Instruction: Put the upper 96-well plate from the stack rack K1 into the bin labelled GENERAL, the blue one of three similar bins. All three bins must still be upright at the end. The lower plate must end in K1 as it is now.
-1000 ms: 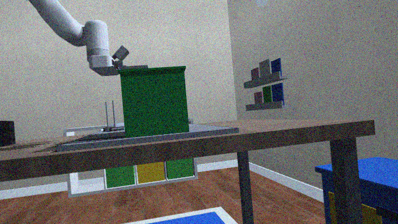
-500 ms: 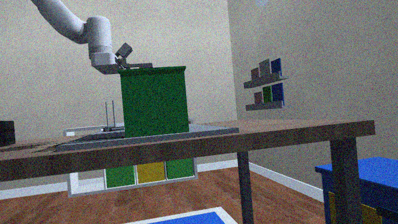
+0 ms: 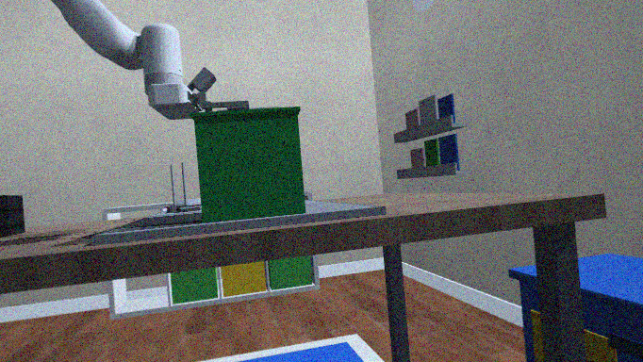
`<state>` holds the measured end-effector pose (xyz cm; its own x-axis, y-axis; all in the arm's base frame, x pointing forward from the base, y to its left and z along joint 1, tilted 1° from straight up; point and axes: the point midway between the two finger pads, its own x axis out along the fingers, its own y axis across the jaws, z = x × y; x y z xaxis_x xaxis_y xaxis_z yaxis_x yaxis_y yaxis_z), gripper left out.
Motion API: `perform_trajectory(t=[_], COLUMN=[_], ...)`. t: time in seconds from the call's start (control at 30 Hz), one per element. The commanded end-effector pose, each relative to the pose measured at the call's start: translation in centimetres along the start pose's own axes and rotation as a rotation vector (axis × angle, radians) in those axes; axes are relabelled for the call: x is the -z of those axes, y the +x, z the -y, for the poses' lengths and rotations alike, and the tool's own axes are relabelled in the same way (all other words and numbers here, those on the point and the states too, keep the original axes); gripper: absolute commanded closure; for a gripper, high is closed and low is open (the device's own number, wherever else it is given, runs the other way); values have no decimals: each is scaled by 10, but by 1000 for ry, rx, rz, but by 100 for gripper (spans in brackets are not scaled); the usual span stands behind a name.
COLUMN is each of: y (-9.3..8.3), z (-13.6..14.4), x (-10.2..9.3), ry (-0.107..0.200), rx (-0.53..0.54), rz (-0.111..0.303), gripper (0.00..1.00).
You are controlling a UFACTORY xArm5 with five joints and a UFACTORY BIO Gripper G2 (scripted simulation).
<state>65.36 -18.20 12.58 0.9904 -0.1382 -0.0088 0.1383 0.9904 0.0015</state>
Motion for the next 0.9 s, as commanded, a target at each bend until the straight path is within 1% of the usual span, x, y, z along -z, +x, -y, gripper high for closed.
perform_trajectory(t=[0.0, 0.73, 0.87], y=[1, 0, 0], z=[0, -1, -1], x=[-2, -2, 5], ry=[5, 5, 5], rx=[0, 0, 0], rz=[4, 4, 4], gripper=[100, 100, 100])
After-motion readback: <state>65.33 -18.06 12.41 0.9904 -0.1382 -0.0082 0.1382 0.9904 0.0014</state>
